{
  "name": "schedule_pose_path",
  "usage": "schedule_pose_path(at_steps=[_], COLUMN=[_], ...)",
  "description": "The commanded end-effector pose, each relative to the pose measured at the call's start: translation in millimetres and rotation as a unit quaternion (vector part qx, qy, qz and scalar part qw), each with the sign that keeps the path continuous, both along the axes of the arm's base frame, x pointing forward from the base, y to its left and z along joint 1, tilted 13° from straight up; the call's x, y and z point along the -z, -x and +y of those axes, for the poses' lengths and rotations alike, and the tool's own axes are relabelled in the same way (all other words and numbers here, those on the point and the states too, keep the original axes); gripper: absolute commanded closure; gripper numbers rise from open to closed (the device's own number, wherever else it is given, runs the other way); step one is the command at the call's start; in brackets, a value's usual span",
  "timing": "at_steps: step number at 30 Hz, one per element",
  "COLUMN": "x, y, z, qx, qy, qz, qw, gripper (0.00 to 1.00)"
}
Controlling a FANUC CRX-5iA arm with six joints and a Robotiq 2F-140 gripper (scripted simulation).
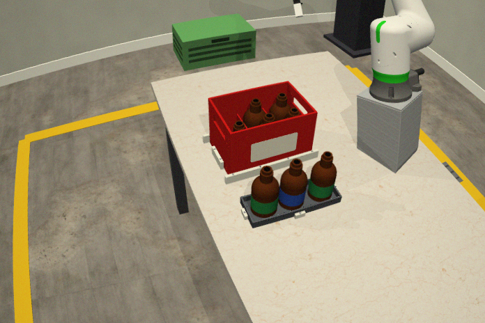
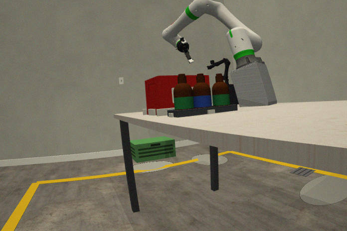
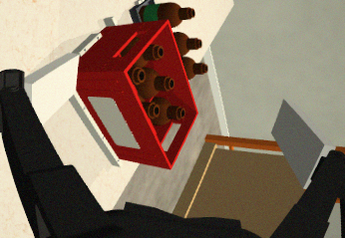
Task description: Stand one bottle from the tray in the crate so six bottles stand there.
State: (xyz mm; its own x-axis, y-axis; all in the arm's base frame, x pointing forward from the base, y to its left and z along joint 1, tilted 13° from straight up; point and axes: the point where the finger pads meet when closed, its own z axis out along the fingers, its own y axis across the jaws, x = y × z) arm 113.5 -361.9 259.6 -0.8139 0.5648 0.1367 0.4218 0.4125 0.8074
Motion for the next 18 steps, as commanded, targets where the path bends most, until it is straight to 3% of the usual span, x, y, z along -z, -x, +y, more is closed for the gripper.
schedule_pose_path(at_steps=[1,4,8,11,13,18], x=[11.1,28.3,41.8,44.5,58.4,71.8], y=[-18.3,-43.0,-59.7,-62.8,-77.9,-91.2], z=[8.2,22.0,33.2,35.4,46.9,57.8], qx=[0.002,0.005,0.008,0.009,0.013,0.018], qy=[0.002,0.012,0.026,0.030,0.051,0.077], qz=[0.044,0.108,0.156,0.165,0.211,0.252], qw=[0.999,0.994,0.987,0.986,0.976,0.965], gripper=[0.00,0.00,0.00,0.00,0.00,0.00])
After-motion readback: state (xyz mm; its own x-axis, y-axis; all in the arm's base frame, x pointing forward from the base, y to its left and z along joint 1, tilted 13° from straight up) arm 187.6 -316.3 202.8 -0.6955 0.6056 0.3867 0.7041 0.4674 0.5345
